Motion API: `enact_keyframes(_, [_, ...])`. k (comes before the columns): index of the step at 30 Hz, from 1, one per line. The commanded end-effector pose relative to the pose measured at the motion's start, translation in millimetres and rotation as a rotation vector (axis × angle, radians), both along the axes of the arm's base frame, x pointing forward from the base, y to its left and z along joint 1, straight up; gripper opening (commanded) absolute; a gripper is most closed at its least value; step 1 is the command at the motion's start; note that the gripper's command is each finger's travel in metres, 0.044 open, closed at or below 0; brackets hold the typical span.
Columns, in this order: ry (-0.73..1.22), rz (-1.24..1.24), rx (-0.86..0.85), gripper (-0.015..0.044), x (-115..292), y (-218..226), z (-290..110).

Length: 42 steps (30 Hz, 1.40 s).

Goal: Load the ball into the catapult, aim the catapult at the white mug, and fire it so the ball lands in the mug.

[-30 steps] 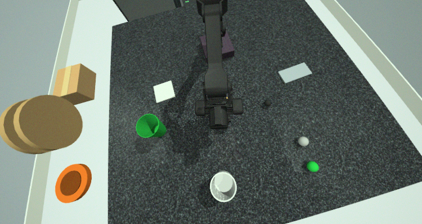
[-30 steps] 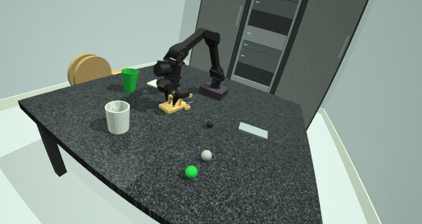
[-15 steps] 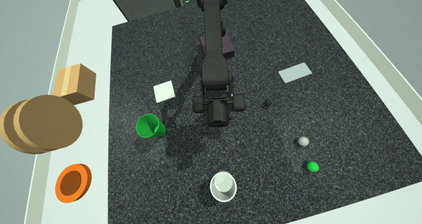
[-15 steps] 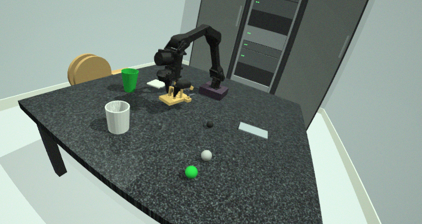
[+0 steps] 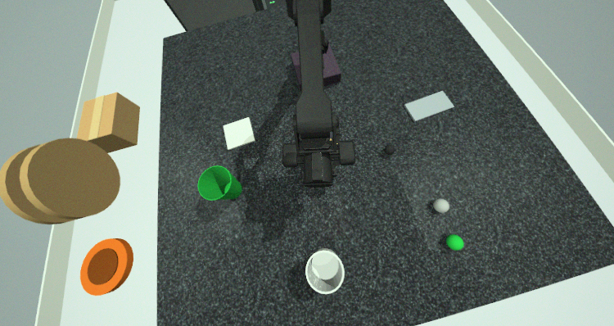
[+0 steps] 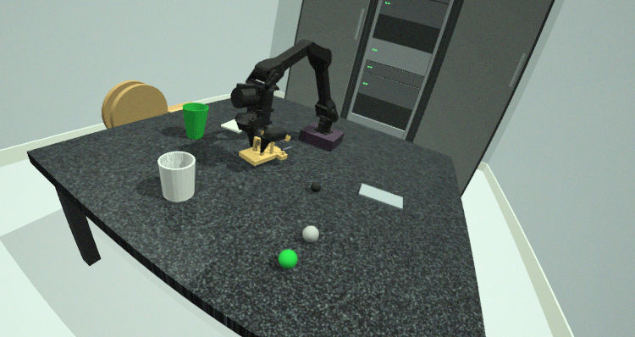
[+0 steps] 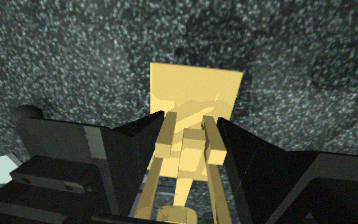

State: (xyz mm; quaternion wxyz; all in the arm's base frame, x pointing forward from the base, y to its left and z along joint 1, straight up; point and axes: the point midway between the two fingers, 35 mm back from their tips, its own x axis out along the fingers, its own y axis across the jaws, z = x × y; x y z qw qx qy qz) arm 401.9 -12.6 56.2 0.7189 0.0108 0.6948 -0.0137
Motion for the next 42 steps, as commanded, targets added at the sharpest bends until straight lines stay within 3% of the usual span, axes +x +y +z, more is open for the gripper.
enact_keyframes(1, [-0.001, 0.001, 0.002, 0.0, 0.2, 0.5, -5.1])
enact_keyframes(18, [0.005, 0.0, 0.0, 0.0, -0.8, 0.2, -20.6])
enact_keyframes(31, [0.005, 0.0, 0.0, 0.0341, -0.8, 0.2, -20.6])
enact_keyframes(35, [0.004, 0.0, 0.0, 0.044, 2.0, 0.2, 14.0])
enact_keyframes(39, [0.004, 0.0, 0.0, 0.044, -2.3, 0.4, 70.1])
enact_keyframes(42, [0.004, 0.0, 0.0, 0.044, -4.0, 0.4, 79.1])
